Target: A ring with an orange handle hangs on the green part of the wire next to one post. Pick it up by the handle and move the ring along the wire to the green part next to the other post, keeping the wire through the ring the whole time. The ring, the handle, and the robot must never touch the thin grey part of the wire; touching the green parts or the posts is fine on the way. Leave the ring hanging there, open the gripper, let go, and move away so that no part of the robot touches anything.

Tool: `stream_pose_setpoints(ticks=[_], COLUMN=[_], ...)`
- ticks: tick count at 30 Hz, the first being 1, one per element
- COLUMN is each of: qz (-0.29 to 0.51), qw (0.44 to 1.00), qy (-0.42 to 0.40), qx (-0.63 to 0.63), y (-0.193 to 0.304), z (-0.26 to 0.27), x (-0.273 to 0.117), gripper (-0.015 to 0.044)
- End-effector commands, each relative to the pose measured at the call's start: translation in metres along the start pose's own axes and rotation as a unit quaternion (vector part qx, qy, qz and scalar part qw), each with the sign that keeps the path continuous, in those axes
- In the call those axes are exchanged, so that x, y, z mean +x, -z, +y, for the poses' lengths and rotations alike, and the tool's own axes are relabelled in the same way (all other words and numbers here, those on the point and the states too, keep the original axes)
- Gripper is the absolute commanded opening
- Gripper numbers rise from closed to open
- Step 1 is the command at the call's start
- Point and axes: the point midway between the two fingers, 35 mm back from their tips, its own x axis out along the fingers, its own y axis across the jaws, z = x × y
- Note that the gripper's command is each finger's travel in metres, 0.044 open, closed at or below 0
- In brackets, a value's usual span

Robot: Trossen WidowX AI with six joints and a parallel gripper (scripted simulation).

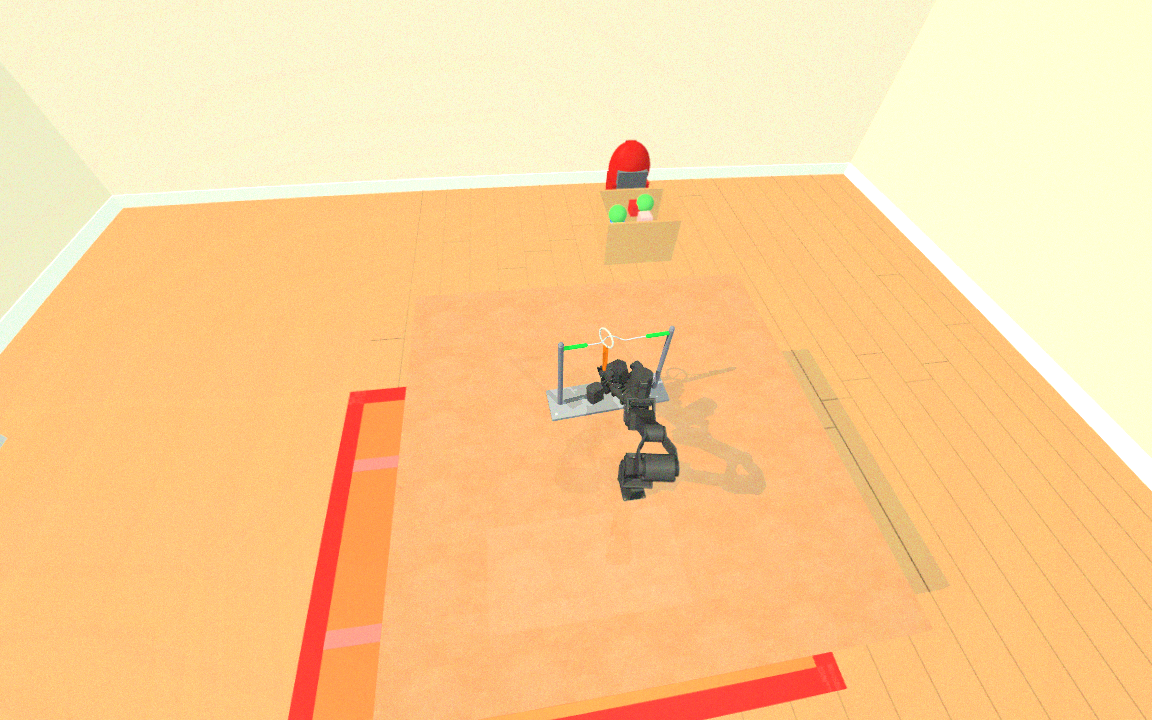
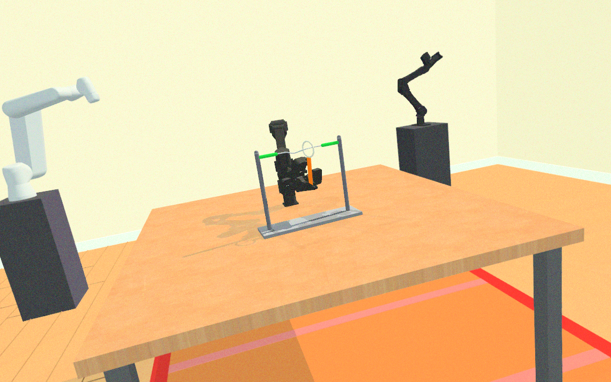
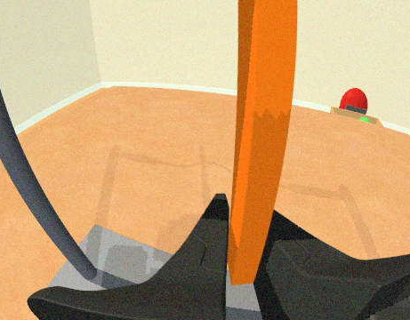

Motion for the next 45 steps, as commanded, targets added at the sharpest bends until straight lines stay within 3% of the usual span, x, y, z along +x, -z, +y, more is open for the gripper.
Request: stream_pose_setpoints(ticks=[1,12,45], qz=[-0.001,-0.003,-0.009], qw=[0.999,0.999,0.983], qy=[-0.032,-0.022,0.177], qx=[-0.023,-0.031,0.037], y=[-0.002,-0.001,-0.002], z=[0.0,0.007,0.053], x=[-0.002,-0.005,0.003], gripper=[-0.015,-0.015,-0.015])
